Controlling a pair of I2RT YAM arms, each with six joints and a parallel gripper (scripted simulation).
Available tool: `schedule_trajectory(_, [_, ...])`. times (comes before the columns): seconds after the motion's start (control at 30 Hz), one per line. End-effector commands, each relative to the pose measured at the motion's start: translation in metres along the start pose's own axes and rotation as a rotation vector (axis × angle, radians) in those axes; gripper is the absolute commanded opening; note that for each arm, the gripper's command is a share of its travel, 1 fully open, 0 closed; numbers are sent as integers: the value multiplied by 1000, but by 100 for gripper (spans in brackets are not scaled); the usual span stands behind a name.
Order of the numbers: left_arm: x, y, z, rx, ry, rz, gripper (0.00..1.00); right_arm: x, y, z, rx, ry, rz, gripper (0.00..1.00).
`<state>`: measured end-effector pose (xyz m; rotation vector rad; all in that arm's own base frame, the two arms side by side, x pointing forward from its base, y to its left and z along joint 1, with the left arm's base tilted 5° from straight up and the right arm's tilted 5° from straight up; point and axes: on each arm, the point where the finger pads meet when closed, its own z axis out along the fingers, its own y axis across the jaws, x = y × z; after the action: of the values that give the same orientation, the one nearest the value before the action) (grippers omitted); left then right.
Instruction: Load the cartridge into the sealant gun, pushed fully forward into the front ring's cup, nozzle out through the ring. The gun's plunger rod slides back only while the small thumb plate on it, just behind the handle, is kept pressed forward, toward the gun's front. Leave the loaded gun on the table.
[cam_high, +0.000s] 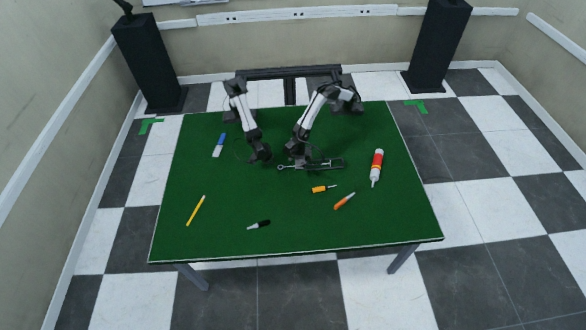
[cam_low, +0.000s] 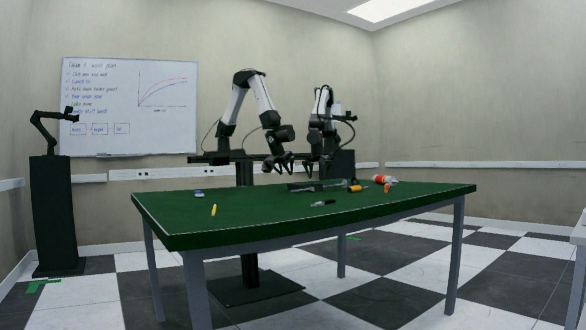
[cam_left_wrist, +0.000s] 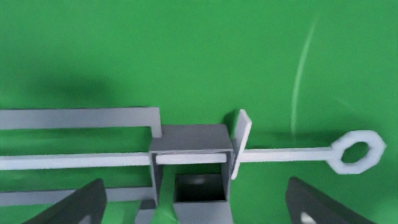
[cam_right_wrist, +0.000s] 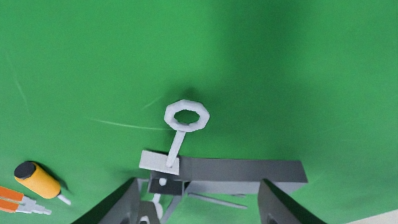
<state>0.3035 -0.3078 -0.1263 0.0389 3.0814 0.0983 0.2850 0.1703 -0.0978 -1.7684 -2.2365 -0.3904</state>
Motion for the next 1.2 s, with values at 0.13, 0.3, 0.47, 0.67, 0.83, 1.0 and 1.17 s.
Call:
schedule_trajectory(0.13, [-5, -11, -19, 46, -40, 8, 92, 1, -6, 2, 5, -6, -13, 62])
schedule_trajectory(0.3, [-5, -8, -16, 33, -30, 4, 92, 1, -6, 2, 5, -6, -13, 62])
schedule_trajectory(0.47, [-2, -2, 14, 18, -7, 2, 92, 1, -6, 2, 5, -6, -13, 62])
schedule_trajectory(0.67, [1, 1, 29, 7, 2, 3, 92, 1, -6, 2, 5, -6, -13, 62])
schedule_trajectory(0.83, [0, 0, 32, 8, 1, 4, 92, 1, -6, 2, 5, -6, -13, 62])
schedule_trajectory(1.0, [-8, -9, 34, 34, -21, 3, 92, 1, -6, 2, 5, -6, -13, 62])
schedule_trajectory(1.17, [-7, -10, 43, 34, -19, 5, 92, 1, -6, 2, 5, -6, -13, 62])
